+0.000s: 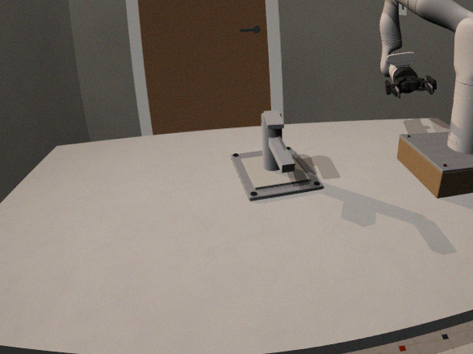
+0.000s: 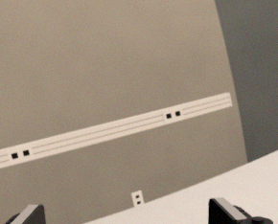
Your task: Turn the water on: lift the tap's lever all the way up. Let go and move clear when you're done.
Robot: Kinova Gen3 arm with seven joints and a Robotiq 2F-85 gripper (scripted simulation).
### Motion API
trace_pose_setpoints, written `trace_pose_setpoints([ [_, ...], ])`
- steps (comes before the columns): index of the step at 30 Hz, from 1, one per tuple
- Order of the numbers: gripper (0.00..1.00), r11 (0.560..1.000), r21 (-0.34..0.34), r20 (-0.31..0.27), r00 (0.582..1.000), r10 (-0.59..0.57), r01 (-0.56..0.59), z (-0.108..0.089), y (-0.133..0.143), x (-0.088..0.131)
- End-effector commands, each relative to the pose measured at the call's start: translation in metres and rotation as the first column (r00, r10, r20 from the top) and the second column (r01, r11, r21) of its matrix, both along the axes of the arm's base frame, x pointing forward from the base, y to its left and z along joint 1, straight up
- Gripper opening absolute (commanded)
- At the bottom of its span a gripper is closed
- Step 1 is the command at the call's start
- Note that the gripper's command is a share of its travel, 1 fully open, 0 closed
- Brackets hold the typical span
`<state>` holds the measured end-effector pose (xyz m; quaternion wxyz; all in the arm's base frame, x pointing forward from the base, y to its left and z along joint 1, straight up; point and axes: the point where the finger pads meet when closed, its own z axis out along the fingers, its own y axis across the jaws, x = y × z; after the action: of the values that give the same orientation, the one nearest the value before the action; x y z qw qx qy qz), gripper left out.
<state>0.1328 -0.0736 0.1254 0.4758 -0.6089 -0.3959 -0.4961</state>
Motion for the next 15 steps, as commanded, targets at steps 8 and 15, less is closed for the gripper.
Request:
trace_pose_setpoints([
  [8,1.0,0.957,-0.281,-0.001,0.997,0.075,-0.073,0.013,0.019,0.069],
  [15,1.0,0.902,-0.419,-0.013,0.994,0.106,-0.102,0.017,0.028,0.106],
])
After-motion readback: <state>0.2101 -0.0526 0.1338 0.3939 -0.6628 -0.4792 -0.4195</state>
